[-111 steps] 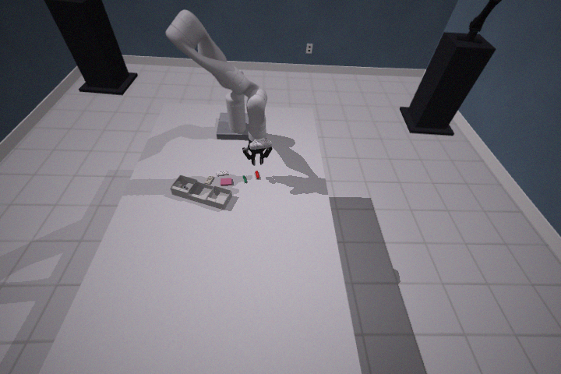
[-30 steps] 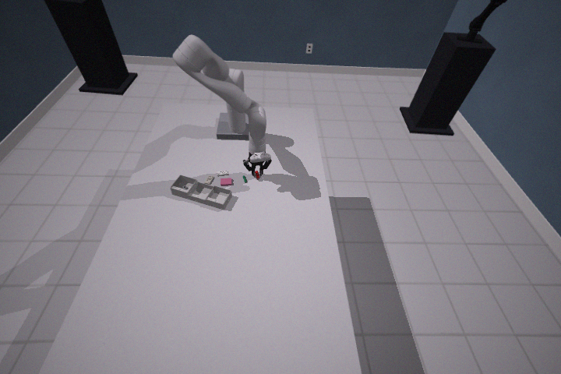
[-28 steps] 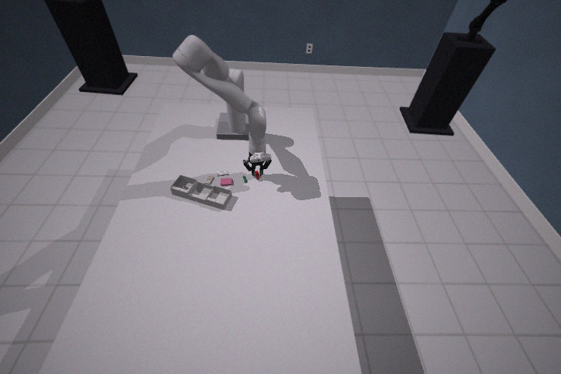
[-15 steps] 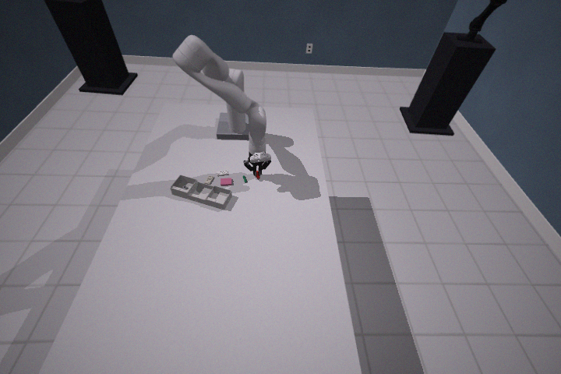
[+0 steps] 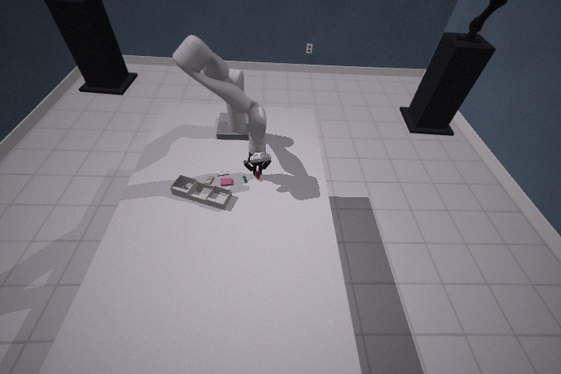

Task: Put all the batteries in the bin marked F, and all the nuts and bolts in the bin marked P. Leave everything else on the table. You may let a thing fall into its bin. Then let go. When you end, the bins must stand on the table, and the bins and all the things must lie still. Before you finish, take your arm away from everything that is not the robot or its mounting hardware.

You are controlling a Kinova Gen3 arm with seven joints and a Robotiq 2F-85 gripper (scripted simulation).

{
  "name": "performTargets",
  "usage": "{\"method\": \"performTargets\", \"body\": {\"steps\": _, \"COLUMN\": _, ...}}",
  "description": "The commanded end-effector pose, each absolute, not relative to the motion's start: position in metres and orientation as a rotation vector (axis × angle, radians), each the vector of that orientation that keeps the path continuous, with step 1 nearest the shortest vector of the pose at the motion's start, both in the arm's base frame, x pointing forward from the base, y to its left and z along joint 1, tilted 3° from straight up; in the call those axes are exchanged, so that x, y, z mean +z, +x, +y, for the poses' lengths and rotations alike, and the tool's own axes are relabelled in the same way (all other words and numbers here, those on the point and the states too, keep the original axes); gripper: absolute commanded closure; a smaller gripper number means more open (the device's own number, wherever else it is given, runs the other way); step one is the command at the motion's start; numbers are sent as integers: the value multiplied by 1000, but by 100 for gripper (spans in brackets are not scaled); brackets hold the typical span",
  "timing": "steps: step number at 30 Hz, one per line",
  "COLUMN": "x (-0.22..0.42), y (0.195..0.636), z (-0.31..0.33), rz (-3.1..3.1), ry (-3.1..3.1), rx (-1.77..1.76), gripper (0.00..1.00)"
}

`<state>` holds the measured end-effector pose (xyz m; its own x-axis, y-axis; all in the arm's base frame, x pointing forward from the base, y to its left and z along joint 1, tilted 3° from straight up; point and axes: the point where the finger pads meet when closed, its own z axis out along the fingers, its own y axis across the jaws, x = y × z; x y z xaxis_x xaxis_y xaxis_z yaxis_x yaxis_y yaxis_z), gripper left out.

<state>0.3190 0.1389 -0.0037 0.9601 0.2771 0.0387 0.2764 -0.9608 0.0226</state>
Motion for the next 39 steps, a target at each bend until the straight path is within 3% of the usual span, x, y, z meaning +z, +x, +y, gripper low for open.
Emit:
{"method": "performTargets", "body": {"steps": 1, "x": -3, "y": 319, "z": 139, "rz": 437, "ry": 3093, "rx": 67, "gripper": 91}}
{"method": "performTargets", "body": {"steps": 39, "x": 56, "y": 317, "z": 140, "rz": 437, "ry": 3093, "rx": 67, "gripper": 91}}
